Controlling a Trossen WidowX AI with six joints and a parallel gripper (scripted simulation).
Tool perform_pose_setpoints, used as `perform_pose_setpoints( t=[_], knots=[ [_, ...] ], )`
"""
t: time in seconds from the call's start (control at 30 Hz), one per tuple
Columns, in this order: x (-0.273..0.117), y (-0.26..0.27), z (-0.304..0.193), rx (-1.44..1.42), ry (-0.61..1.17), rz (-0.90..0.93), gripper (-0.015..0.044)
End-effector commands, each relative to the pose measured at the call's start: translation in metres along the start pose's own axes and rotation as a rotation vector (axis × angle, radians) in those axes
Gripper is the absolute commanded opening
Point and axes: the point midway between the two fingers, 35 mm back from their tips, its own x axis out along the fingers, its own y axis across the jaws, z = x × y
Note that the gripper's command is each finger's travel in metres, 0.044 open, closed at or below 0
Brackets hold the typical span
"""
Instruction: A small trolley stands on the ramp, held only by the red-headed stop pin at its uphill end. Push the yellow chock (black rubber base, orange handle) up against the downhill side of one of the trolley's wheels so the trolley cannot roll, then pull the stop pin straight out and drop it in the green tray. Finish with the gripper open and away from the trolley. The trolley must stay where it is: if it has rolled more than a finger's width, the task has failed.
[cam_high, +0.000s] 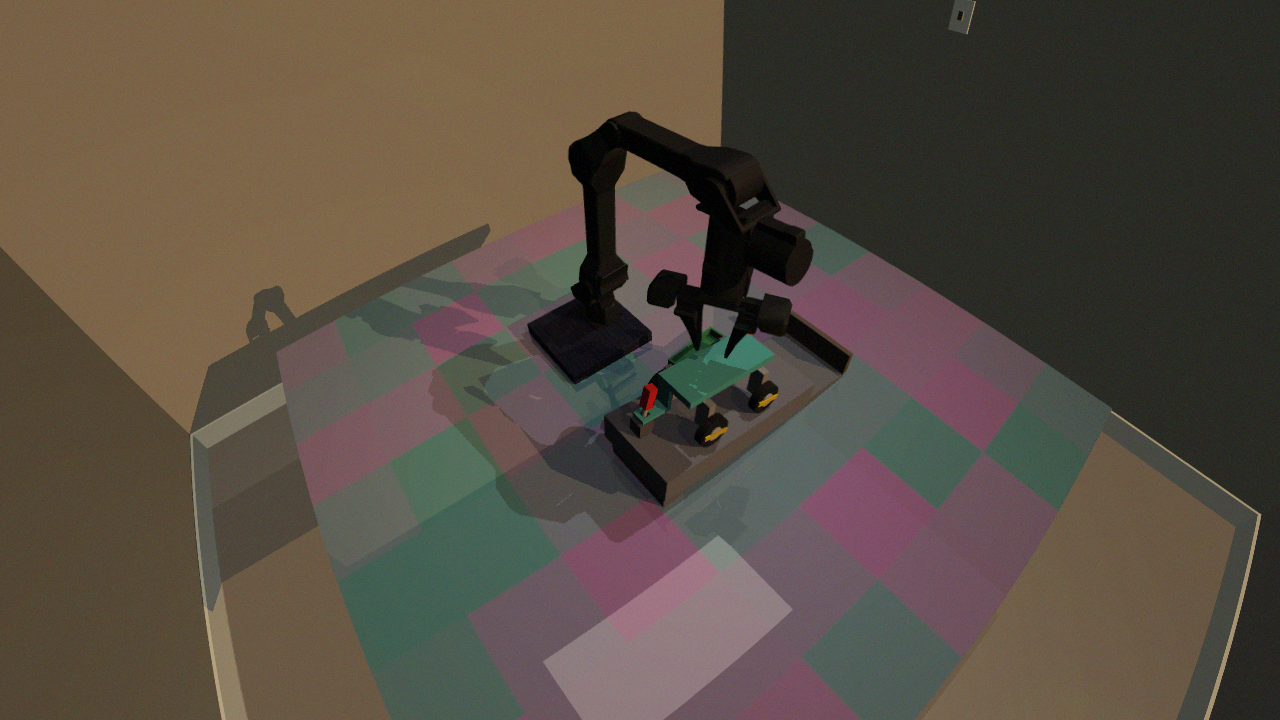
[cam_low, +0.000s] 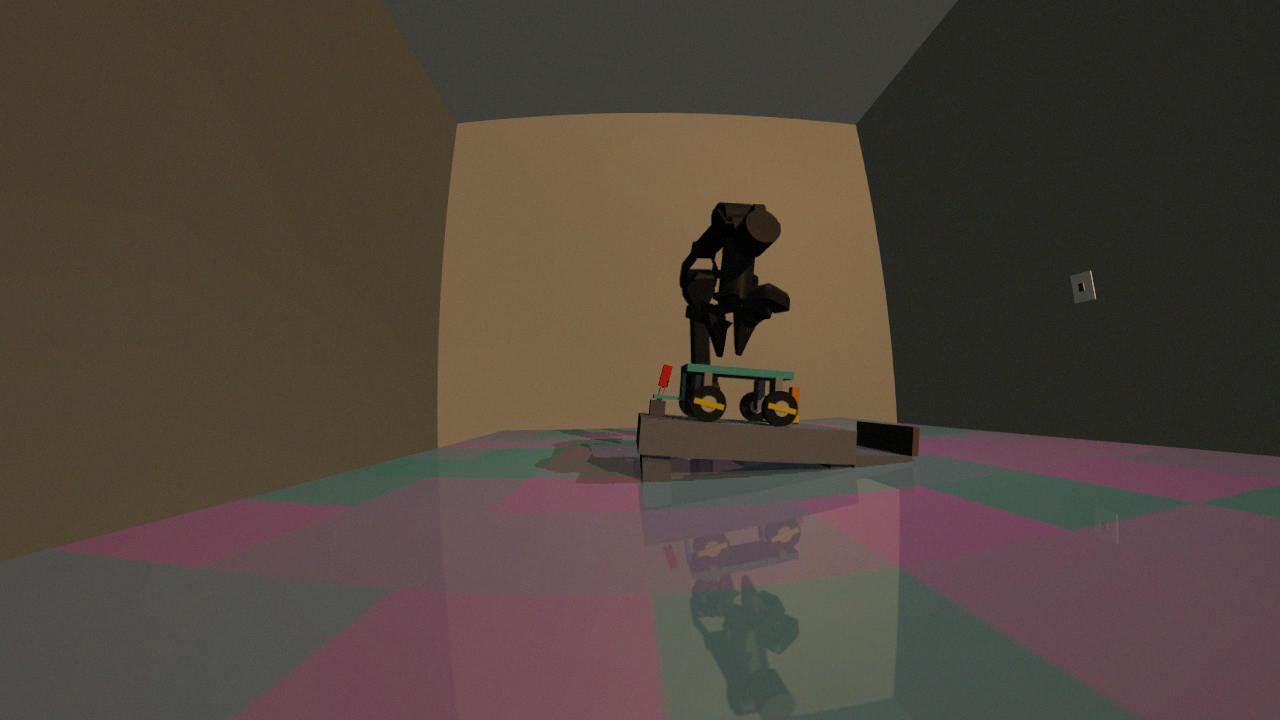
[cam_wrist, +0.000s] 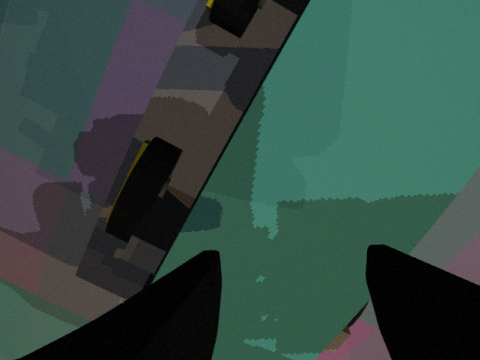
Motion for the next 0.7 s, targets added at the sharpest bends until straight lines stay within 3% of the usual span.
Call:
perform_pose_setpoints(
  t=[0.0,0.2,0.67],
  knots=[
    [0.000,0.022,-0.031,0.238,0.039,0.043,0.0190],
    [0.000,0.055,-0.067,0.547,0.094,0.097,0.0190],
    [0.009,0.057,-0.069,0.557,0.096,0.099,0.0190]
  ],
)
